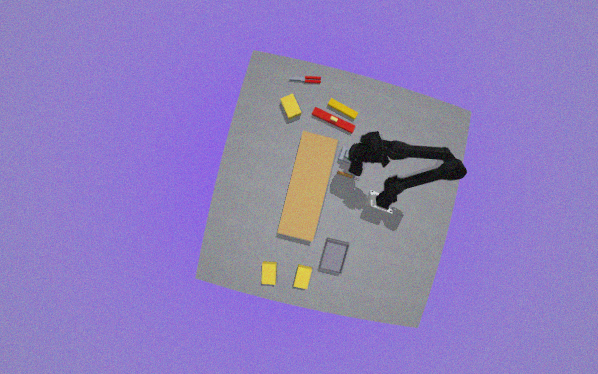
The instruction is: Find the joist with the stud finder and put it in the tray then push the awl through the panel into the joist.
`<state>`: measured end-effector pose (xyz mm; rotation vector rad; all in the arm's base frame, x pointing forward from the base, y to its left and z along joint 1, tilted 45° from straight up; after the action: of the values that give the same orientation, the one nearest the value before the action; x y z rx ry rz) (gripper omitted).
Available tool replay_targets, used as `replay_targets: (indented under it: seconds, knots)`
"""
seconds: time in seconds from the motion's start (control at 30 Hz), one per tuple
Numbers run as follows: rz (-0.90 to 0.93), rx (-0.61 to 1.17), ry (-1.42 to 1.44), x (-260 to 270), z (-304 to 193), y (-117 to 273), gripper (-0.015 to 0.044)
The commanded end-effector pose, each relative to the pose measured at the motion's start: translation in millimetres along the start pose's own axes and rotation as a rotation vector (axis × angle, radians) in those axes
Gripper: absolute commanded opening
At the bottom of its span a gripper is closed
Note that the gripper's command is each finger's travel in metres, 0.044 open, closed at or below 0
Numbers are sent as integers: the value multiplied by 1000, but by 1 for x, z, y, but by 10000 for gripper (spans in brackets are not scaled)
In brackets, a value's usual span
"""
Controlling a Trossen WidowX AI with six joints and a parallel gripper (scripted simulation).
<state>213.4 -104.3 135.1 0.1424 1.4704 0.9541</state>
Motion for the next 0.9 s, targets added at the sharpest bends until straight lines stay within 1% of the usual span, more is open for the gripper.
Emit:
replay_targets:
  seconds: [0.0, 0.1, 0.13, 0.87]
  knots:
    - [5, 0, 0, 0, 2, 3, 83]
    - [14, 2, -3, 0, 7, 9, 4]
    - [17, 3, -4, 0, 9, 12, 0]
    - [11, 4, 1, -8, 42, 86, 0]
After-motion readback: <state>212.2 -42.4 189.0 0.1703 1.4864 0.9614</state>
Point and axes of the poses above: the point midway between the two fingers, 35 mm back from their tips, its own y axis back along the fingers, its own x axis across the jaws, z = x × y, the point moved 1 cm from there along y, back along the fingers, and after that the axes turned 13 degrees about y, right-handed, at the moved point
